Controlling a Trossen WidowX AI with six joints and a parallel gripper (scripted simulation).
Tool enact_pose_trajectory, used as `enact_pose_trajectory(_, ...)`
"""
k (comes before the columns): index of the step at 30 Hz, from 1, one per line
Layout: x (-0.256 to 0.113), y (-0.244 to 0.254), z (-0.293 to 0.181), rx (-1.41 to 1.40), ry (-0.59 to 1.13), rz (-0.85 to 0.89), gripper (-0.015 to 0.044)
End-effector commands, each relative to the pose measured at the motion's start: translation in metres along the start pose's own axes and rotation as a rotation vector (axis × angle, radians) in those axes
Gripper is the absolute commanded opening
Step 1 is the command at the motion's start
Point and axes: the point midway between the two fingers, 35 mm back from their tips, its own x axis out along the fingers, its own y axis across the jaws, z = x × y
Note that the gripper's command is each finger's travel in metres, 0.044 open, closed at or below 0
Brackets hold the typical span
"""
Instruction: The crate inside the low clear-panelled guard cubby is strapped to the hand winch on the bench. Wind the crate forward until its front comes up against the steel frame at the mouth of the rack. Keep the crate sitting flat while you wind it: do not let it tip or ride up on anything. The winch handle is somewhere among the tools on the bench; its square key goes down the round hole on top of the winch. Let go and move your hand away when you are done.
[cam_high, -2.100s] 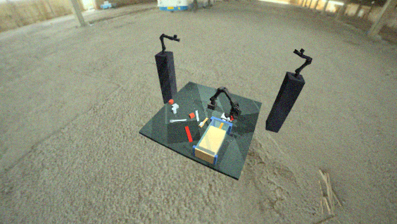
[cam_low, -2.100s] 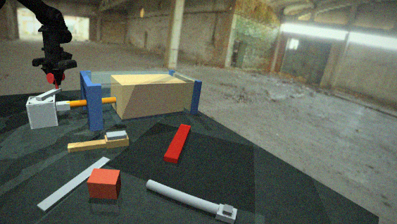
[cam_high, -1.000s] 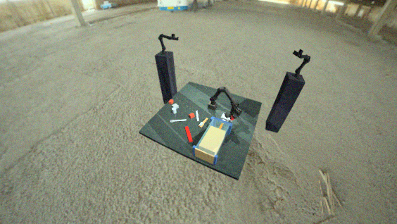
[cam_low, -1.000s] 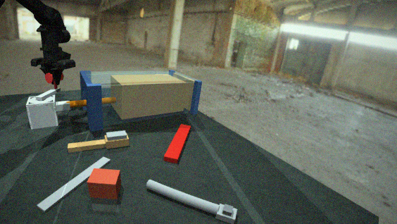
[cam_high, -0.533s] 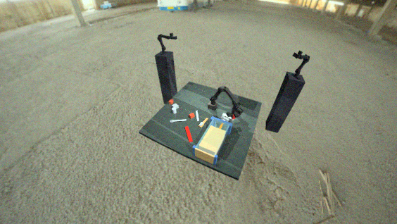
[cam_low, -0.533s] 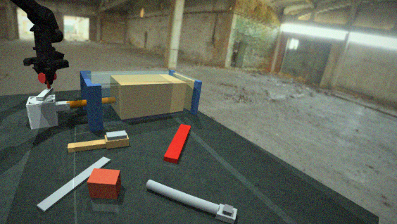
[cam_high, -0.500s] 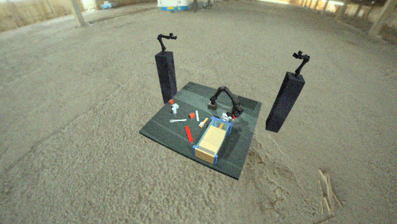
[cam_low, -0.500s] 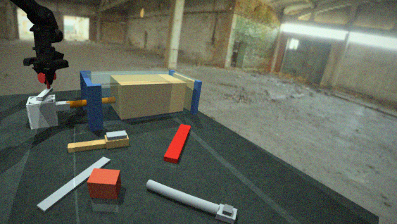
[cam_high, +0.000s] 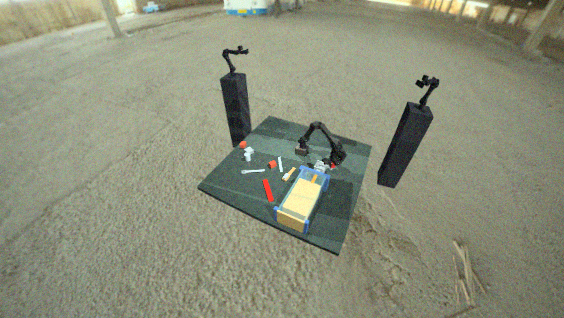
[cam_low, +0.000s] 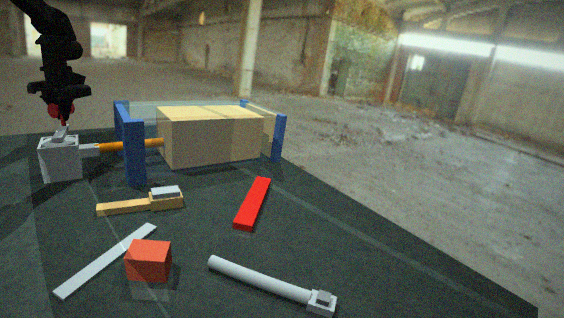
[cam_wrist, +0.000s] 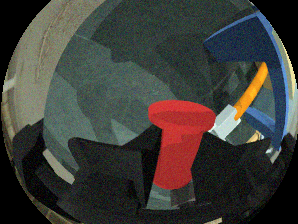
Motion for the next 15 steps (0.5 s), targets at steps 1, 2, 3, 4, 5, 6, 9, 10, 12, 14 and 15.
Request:
enact_pose_trajectory(1, 0.002, 0.016, -0.019, -0.028, 0.038, 0.023, 0.0000)
enact_pose_trajectory(2, 0.002, 0.017, -0.020, -0.028, 0.038, 0.023, 0.0000)
enact_pose_trajectory(3, 0.002, 0.018, -0.021, -0.028, 0.038, 0.023, 0.0000)
enact_pose_trajectory(4, 0.002, 0.018, -0.022, -0.028, 0.038, 0.023, 0.0000)
enact_pose_trajectory(5, 0.002, 0.019, -0.023, -0.028, 0.038, 0.023, 0.0000)
enact_pose_trajectory(6, 0.002, 0.020, -0.024, -0.028, 0.038, 0.023, 0.0000)
enact_pose_trajectory(9, 0.001, 0.021, -0.028, -0.028, 0.038, 0.023, 0.0000)
enact_pose_trajectory(10, 0.001, 0.022, -0.029, -0.028, 0.039, 0.023, 0.0000)
enact_pose_trajectory(12, 0.001, 0.023, -0.031, -0.028, 0.039, 0.023, 0.0000)
enact_pose_trajectory(14, 0.001, 0.024, -0.033, -0.028, 0.039, 0.023, 0.0000)
enact_pose_trajectory(15, 0.001, 0.024, -0.034, -0.028, 0.039, 0.023, 0.0000)
